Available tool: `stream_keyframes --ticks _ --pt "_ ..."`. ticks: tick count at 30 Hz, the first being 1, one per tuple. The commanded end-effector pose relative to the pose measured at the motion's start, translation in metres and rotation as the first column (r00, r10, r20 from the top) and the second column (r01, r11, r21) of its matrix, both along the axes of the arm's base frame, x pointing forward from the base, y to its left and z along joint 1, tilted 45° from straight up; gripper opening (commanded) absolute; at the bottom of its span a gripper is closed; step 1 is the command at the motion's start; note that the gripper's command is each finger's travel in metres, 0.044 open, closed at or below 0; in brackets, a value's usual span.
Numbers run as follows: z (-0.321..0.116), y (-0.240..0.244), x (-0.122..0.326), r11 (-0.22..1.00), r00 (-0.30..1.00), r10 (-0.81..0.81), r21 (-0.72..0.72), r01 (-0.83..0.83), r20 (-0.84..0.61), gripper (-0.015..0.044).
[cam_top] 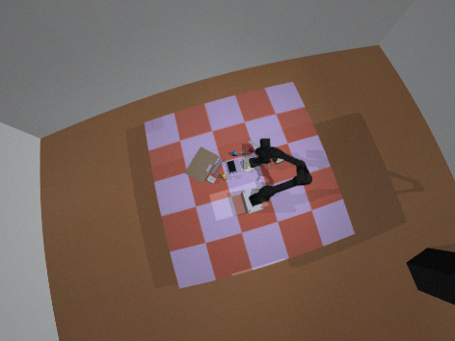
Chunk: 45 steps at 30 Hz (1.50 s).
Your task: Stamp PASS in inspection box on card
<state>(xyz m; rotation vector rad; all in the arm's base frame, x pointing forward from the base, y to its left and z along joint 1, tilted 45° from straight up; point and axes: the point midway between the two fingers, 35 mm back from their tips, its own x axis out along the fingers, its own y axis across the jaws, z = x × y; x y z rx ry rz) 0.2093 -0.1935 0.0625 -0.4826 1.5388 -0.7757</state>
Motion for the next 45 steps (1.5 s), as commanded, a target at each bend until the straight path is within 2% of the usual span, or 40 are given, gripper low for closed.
stream_keyframes --ticks 1,6,8,9,45 --pt "0.000 0.000 0.000 1.000 1.000 0.000 0.000 0.000 0.002 0.0092" --pt "0.000 0.000 0.000 1.000 1.000 0.000 0.000 0.000 0.002 0.0058" --pt "0.001 0.000 0.000 1.000 1.000 0.000 0.000 0.000 0.002 0.0006" --pt "0.001 0.001 0.001 1.000 1.000 0.000 0.000 0.000 0.002 0.0000" --pt "0.011 0.013 0.005 1.000 1.000 -0.001 0.002 0.001 0.001 0.0000"
